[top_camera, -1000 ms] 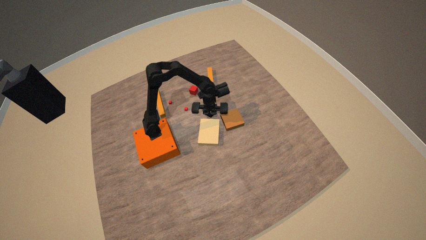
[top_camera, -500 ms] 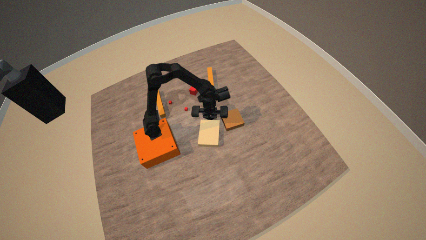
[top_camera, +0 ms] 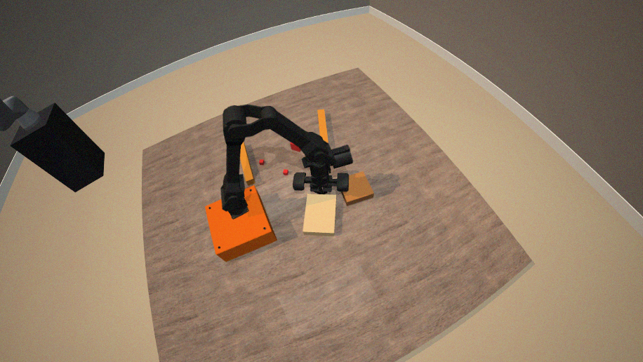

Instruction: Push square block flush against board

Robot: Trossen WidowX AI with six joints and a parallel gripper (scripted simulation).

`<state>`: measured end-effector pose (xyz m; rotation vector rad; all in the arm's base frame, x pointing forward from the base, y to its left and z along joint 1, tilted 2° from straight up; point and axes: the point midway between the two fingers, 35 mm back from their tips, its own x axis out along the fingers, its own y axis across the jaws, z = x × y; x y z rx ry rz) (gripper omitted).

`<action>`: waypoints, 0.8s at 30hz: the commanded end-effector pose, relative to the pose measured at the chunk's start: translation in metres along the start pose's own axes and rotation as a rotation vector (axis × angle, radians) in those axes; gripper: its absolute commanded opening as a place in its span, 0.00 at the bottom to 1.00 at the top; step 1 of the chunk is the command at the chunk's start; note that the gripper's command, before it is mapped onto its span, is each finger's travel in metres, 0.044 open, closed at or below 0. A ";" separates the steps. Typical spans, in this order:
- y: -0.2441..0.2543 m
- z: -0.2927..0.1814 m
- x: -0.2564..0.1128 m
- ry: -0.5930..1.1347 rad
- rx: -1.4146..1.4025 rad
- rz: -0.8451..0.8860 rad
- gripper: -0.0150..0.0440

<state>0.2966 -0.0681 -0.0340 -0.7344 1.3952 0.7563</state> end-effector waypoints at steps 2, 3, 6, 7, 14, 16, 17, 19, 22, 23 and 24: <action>0.002 -0.013 0.000 0.010 0.004 0.001 0.25; 0.002 -0.014 0.000 0.010 0.004 0.001 0.25; 0.002 -0.014 0.000 0.010 0.004 0.001 0.25; 0.002 -0.014 0.000 0.010 0.004 0.001 0.25; 0.002 -0.014 0.000 0.010 0.004 0.001 0.25; 0.002 -0.014 0.000 0.010 0.004 0.001 0.25; 0.002 -0.014 0.000 0.010 0.004 0.001 0.25; 0.002 -0.014 0.000 0.010 0.004 0.001 0.25; 0.002 -0.014 0.000 0.010 0.004 0.001 0.25; 0.002 -0.014 0.000 0.010 0.004 0.001 0.25; 0.002 -0.014 0.000 0.010 0.004 0.001 0.25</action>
